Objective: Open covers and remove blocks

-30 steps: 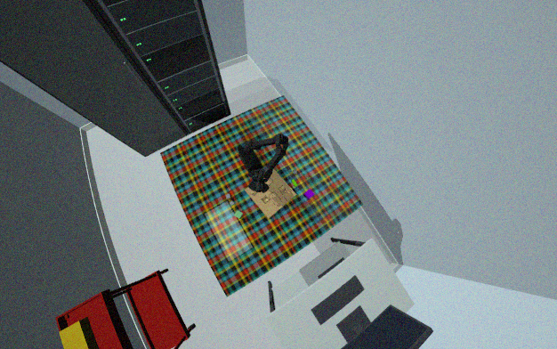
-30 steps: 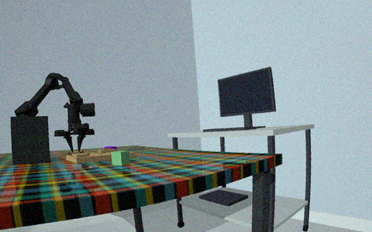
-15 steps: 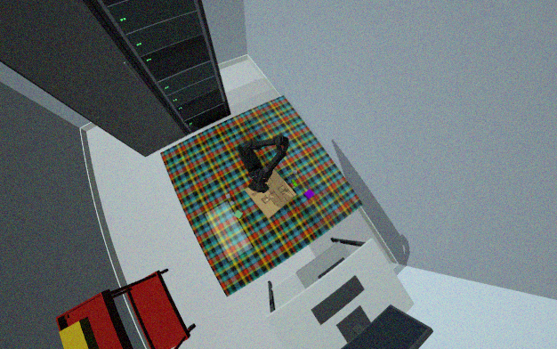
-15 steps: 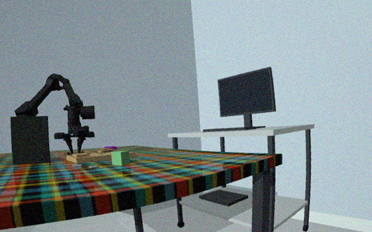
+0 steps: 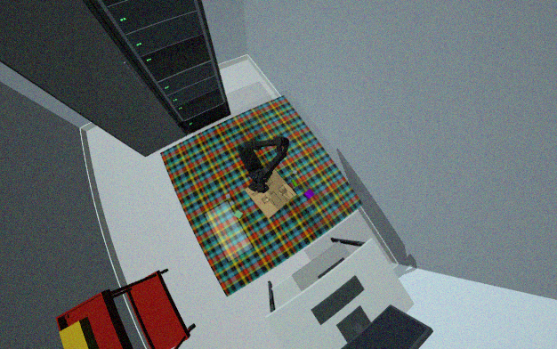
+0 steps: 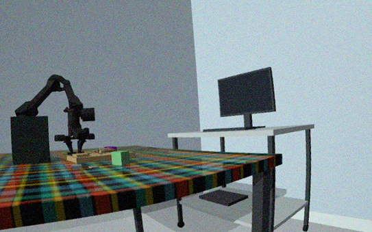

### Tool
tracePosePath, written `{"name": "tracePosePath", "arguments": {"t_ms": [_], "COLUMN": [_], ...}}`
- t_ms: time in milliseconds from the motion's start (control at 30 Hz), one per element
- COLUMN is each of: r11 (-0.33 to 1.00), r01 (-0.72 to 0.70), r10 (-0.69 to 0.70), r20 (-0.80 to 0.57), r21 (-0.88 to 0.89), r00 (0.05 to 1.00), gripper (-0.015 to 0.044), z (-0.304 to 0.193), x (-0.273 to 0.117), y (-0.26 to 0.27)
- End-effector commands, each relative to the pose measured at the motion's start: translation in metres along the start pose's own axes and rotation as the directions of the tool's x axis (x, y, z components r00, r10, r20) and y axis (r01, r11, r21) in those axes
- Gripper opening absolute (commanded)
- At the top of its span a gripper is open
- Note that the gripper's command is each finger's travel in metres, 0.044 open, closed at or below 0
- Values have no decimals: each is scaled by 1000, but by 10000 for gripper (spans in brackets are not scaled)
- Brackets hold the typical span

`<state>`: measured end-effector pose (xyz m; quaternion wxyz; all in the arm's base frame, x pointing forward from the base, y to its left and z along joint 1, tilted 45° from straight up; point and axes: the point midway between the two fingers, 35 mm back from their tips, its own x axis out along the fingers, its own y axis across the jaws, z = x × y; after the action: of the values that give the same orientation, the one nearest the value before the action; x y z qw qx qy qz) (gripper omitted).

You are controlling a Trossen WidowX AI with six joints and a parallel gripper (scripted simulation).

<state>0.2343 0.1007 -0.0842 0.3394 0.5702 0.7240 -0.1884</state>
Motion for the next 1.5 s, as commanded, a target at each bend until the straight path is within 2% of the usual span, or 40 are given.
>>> {"name": "tracePosePath", "arguments": {"t_ms": [0,333,1467], "r11": [1000,1000,1000], "r01": [2,1,2], "r10": [-2,-1,-2], "r20": [-4,0,0], "r21": [4,0,3], "r00": [1000,1000,1000], "gripper": [144,80,80], "z": [-1,0,1], "x": [3,1,-36], "y": [-1,0,0]}}
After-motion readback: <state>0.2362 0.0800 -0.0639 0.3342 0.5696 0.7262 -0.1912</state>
